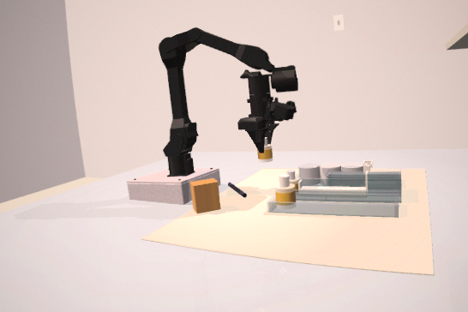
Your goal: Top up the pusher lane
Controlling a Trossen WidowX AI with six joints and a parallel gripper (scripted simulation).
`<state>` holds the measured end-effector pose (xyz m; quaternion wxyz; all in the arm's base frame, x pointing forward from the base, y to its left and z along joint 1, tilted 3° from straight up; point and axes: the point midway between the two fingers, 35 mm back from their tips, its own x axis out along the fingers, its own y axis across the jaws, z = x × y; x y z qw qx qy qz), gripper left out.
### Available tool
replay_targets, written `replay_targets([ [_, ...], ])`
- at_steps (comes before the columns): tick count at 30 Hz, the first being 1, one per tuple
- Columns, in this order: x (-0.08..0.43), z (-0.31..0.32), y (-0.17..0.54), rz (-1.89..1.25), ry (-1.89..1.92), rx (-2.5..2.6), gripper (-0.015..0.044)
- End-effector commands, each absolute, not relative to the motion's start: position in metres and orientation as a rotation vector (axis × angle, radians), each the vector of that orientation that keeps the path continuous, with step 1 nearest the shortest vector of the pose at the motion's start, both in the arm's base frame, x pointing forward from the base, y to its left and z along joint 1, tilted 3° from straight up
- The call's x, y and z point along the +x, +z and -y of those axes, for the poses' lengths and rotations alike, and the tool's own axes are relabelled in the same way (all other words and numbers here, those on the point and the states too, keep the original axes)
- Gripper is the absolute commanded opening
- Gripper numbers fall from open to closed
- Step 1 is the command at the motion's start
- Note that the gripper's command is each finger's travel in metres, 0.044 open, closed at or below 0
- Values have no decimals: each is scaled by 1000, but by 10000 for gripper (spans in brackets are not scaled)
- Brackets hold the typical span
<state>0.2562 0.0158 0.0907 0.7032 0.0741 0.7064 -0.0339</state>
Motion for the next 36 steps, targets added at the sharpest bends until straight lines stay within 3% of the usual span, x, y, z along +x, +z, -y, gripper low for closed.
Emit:
replay_targets([
  [1,269,1,82,-1568,-73,156,0],
  [10,291,44,60,-1567,-66,143,0],
  [36,297,45,35,-1566,-66,143,0],
])
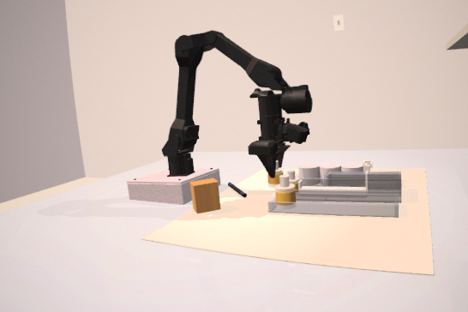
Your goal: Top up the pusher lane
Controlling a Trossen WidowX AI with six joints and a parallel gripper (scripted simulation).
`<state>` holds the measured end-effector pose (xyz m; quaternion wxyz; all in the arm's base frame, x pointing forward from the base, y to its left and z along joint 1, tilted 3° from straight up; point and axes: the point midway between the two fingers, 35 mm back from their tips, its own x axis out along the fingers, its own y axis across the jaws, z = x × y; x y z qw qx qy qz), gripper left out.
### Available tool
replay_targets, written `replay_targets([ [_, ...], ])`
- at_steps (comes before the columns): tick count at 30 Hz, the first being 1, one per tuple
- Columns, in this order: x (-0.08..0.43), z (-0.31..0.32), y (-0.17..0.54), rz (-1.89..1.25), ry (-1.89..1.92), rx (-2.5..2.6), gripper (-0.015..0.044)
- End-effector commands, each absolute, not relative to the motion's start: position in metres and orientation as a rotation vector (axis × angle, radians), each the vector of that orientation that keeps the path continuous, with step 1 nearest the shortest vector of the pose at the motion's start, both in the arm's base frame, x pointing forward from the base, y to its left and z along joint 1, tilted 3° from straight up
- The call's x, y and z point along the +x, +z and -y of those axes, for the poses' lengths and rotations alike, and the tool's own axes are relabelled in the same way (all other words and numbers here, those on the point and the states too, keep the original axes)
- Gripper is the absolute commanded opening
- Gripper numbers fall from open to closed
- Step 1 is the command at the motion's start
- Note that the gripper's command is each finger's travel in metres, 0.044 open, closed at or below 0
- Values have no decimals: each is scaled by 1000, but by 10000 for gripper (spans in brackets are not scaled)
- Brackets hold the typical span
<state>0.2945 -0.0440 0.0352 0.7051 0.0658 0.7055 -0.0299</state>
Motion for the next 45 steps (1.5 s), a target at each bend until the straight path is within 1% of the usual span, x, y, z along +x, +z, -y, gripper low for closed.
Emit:
replay_targets([
  [1,297,45,35,-1566,-66,143,0],
  [45,318,47,35,-1564,-66,142,0],
])
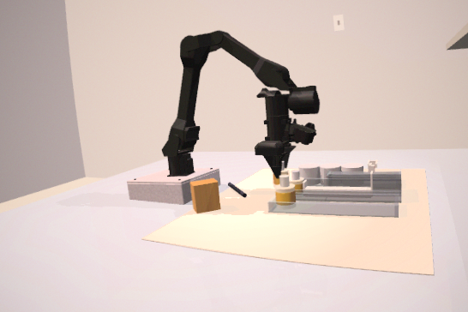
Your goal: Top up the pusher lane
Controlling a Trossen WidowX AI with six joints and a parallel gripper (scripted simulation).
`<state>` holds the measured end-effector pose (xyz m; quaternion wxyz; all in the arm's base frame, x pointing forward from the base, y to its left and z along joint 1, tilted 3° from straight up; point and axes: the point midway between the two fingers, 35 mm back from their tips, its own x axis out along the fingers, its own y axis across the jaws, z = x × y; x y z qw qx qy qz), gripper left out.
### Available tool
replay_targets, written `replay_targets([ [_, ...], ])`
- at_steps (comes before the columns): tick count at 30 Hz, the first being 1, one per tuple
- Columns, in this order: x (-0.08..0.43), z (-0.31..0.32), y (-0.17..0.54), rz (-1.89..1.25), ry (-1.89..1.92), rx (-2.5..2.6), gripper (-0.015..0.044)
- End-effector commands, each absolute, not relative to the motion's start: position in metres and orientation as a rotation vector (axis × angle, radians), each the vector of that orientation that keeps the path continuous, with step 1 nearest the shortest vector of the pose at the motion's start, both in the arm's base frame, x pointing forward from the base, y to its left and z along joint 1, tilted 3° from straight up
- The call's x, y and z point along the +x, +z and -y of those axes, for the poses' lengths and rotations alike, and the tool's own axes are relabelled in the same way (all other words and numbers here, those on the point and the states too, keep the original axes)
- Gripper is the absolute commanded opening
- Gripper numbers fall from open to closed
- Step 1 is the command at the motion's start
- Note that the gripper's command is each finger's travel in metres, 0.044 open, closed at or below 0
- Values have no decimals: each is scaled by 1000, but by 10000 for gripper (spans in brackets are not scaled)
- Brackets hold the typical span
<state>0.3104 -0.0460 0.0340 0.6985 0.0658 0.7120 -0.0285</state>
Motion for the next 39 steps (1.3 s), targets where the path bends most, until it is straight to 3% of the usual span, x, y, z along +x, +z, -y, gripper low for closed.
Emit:
replay_targets([
  [1,319,48,35,-1564,-66,142,0],
  [39,337,50,36,-1562,-66,142,0],
])
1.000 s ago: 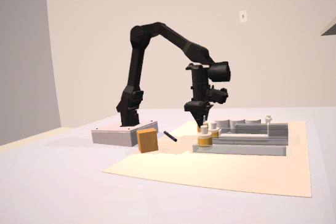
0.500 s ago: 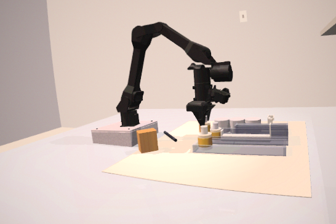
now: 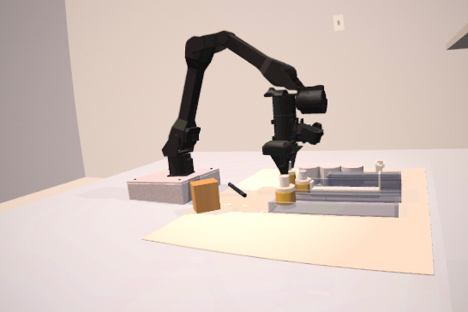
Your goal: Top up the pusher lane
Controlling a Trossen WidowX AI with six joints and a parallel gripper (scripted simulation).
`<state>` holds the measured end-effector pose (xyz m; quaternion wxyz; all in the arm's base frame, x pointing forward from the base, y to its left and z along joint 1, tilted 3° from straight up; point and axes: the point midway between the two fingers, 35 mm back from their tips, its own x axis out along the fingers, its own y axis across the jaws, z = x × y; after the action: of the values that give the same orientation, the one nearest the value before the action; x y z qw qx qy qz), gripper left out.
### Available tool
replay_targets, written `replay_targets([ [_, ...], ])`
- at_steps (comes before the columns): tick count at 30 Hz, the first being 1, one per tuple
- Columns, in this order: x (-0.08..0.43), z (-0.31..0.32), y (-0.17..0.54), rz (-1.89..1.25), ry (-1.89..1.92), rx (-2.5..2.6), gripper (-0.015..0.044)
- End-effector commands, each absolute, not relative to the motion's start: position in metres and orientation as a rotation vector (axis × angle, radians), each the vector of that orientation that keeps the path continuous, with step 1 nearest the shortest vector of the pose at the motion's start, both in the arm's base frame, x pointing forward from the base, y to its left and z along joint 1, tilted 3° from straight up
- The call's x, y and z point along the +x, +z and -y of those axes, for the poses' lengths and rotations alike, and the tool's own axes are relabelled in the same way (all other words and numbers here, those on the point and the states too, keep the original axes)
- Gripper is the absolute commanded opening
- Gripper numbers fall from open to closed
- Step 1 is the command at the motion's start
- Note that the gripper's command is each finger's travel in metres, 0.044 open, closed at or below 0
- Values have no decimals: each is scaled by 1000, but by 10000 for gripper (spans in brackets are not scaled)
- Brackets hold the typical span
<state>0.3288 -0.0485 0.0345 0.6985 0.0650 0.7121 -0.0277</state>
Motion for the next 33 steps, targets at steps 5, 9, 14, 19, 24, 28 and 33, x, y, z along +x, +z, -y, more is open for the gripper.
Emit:
replay_targets([
  [5,340,50,36,-1562,-66,142,0],
  [9,342,51,37,-1562,-66,142,0],
  [14,344,51,37,-1562,-66,142,0],
  [19,346,51,38,-1562,-66,142,0],
  [24,347,51,39,-1561,-66,142,0],
  [28,347,51,39,-1561,-66,142,0],
  [33,347,51,39,-1561,-66,142,0],
])
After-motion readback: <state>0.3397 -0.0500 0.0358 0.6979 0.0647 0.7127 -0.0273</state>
